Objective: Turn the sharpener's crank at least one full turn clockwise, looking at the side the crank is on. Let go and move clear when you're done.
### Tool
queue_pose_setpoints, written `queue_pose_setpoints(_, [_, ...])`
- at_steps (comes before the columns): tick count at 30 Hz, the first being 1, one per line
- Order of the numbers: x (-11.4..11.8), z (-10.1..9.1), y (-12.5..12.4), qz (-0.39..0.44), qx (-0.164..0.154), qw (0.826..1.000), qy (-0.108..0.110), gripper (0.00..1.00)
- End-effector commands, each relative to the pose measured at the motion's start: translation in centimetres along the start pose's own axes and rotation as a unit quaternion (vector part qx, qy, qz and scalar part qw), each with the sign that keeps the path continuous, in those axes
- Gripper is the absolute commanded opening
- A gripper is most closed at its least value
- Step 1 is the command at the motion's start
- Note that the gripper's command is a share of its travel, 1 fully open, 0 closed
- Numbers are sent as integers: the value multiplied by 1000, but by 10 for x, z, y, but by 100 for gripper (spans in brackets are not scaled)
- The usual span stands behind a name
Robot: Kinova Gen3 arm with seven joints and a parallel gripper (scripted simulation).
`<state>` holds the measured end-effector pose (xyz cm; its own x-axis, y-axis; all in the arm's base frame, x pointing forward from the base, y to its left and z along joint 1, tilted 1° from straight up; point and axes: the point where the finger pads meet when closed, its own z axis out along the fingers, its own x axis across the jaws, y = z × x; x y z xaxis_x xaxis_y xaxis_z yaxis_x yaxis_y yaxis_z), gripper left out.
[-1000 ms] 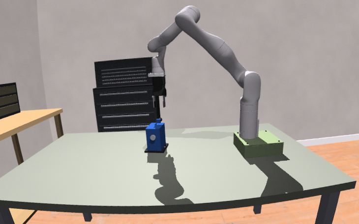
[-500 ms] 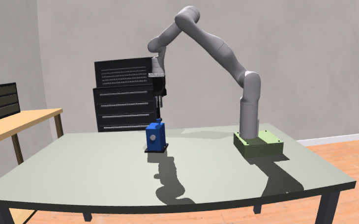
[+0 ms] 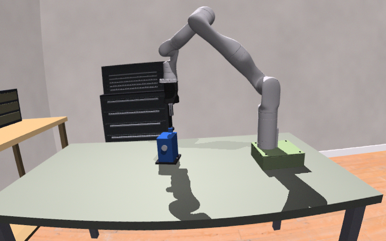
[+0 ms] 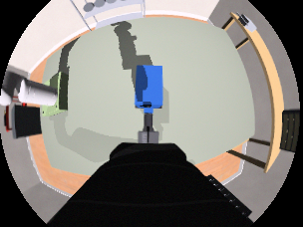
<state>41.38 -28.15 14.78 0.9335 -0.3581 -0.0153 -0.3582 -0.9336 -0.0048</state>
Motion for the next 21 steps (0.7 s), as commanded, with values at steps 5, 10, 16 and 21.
queue_pose_setpoints(5, [0, -1, 0, 0, 0, 1000, 1, 0])
queue_pose_setpoints(10, [0, -1, 0, 0, 0, 1000, 1, 0])
queue_pose_setpoints(16, [0, -1, 0, 0, 0, 1000, 1, 0])
queue_pose_setpoints(21, [0, -1, 0, 0, 0, 1000, 1, 97])
